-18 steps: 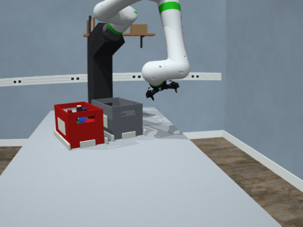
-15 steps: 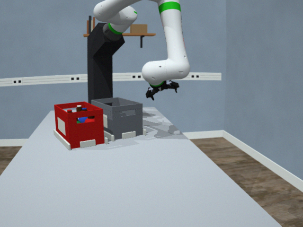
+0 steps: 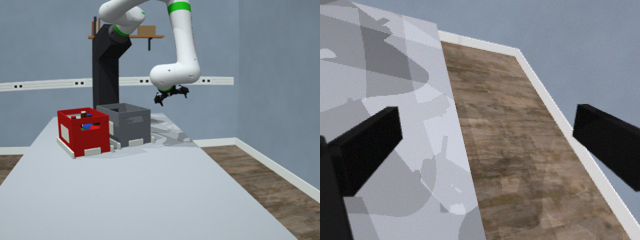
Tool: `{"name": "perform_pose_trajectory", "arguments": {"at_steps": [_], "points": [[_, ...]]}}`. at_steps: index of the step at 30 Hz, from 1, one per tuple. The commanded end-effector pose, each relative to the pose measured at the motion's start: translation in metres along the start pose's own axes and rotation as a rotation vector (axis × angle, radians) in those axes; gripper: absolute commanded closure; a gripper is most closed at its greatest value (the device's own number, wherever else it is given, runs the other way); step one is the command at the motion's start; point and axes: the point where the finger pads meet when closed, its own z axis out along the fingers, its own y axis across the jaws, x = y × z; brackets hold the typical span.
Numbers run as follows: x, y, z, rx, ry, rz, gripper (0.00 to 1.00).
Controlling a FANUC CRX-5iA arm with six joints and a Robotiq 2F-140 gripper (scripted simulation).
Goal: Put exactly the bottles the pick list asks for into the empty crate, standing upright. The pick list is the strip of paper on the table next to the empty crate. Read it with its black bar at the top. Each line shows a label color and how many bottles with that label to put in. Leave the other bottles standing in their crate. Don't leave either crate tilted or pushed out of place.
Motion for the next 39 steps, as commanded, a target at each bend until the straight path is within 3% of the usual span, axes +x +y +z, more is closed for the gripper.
{"name": "perform_pose_trajectory", "arguments": {"at_steps": [1, 39], "points": [[0.008, 0.004, -0.005, 0.0, -0.001, -0.001, 0.56], [0.151, 0.061, -0.078, 0.0, -0.001, -0.001, 0.56]]}}
